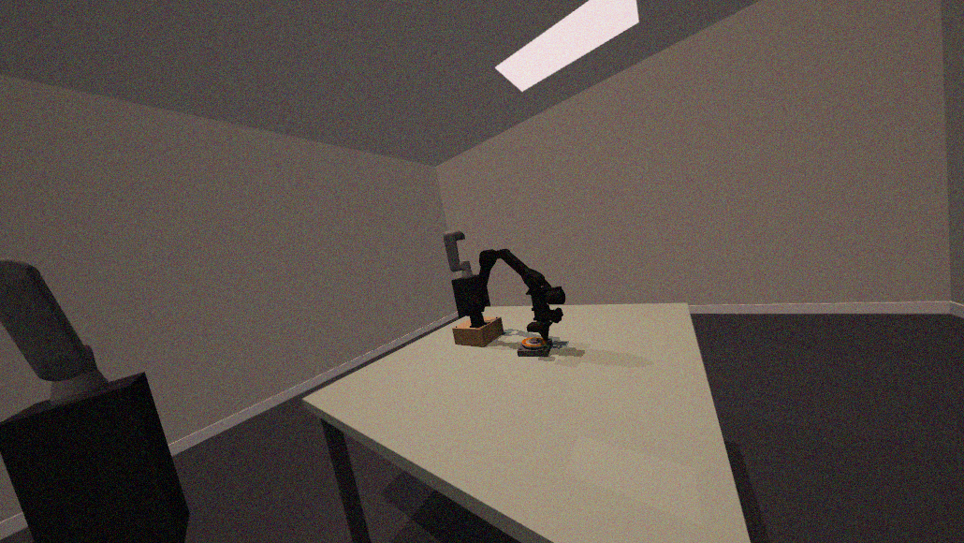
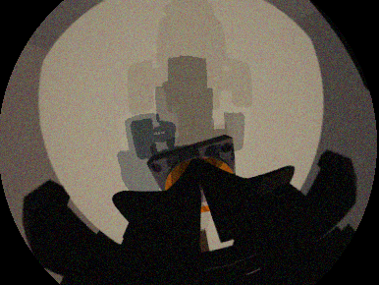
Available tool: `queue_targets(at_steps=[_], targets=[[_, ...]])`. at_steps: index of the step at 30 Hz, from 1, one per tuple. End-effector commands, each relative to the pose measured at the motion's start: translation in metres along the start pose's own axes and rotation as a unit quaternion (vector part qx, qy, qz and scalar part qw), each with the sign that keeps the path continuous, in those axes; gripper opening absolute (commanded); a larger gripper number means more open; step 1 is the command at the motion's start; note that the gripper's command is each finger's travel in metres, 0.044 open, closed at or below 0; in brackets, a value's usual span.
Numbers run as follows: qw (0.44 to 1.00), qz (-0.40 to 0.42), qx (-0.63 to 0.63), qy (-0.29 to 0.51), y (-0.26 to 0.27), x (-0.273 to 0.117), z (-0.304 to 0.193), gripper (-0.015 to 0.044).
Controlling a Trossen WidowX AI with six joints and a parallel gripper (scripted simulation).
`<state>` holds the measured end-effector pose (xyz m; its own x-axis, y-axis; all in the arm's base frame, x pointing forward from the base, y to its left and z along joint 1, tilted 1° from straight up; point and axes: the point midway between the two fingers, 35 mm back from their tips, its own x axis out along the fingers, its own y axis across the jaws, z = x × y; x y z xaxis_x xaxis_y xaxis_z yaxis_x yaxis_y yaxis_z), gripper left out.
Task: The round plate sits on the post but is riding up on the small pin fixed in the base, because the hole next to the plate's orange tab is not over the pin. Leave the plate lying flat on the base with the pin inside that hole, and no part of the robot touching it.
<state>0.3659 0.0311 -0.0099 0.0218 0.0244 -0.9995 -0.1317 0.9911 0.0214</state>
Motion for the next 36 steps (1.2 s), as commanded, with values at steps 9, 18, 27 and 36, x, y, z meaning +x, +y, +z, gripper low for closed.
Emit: queue_targets(at_steps=[9,18,27,36], targets=[[1.000,-0.004,0.001,0.003,-0.017,0.000,-0.002,0.0000],[1.000,-0.005,0.001,0.003,-0.028,-0.001,-0.006,0.0000],[1.000,-0.005,0.001,0.003,-0.038,-0.002,-0.013,0.0000],[1.000,-0.006,0.001,0.003,-0.046,-0.004,-0.020,0.0000]])
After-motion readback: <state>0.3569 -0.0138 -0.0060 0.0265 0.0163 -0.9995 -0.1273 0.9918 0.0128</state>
